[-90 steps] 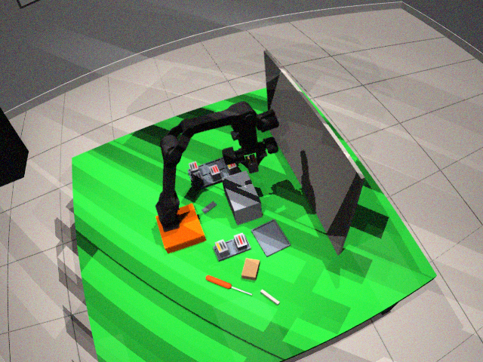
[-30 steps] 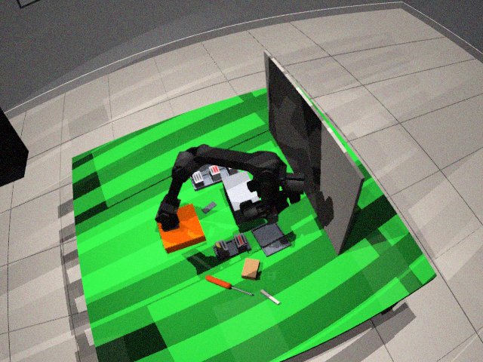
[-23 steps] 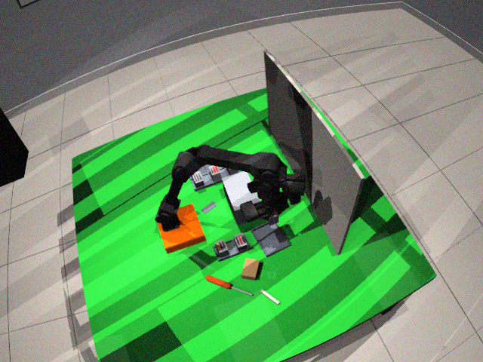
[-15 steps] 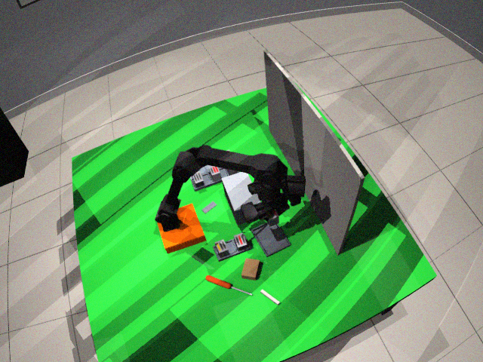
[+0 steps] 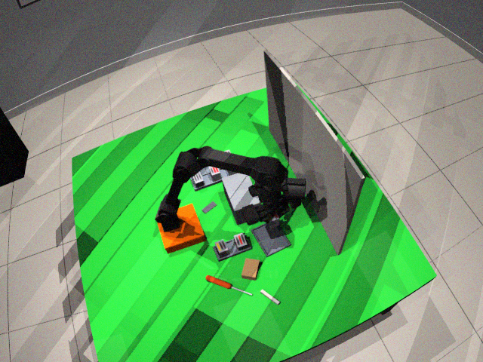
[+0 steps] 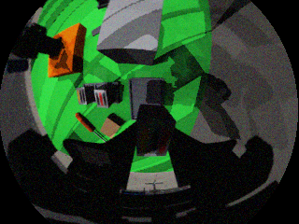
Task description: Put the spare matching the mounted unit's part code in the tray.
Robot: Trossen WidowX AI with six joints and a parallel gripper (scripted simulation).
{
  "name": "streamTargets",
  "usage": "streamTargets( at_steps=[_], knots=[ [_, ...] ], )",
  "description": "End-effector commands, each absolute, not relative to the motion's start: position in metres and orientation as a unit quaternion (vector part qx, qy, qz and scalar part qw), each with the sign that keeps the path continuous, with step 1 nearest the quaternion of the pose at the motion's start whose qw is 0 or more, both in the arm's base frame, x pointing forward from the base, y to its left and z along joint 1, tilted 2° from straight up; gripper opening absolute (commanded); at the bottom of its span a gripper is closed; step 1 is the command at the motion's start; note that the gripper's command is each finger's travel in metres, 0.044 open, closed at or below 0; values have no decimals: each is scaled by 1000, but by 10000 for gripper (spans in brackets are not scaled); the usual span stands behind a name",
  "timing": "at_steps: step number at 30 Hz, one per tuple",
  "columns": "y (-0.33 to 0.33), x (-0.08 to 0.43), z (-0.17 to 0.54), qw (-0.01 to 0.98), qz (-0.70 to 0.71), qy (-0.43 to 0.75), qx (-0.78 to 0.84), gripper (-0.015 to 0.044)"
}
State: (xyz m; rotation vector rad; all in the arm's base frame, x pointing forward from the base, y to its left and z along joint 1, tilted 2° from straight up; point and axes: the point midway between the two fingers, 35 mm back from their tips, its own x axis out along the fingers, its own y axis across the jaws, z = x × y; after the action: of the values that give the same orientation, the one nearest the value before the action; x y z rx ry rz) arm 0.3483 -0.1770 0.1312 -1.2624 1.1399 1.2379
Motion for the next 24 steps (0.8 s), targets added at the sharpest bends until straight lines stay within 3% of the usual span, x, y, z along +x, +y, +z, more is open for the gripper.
streamTargets(
  at_steps=[1,24],
  knots=[
    [-177,349,128,496,512,469,-522,0],
    [-177,351,111,496,511,469,-522,0]
  ],
)
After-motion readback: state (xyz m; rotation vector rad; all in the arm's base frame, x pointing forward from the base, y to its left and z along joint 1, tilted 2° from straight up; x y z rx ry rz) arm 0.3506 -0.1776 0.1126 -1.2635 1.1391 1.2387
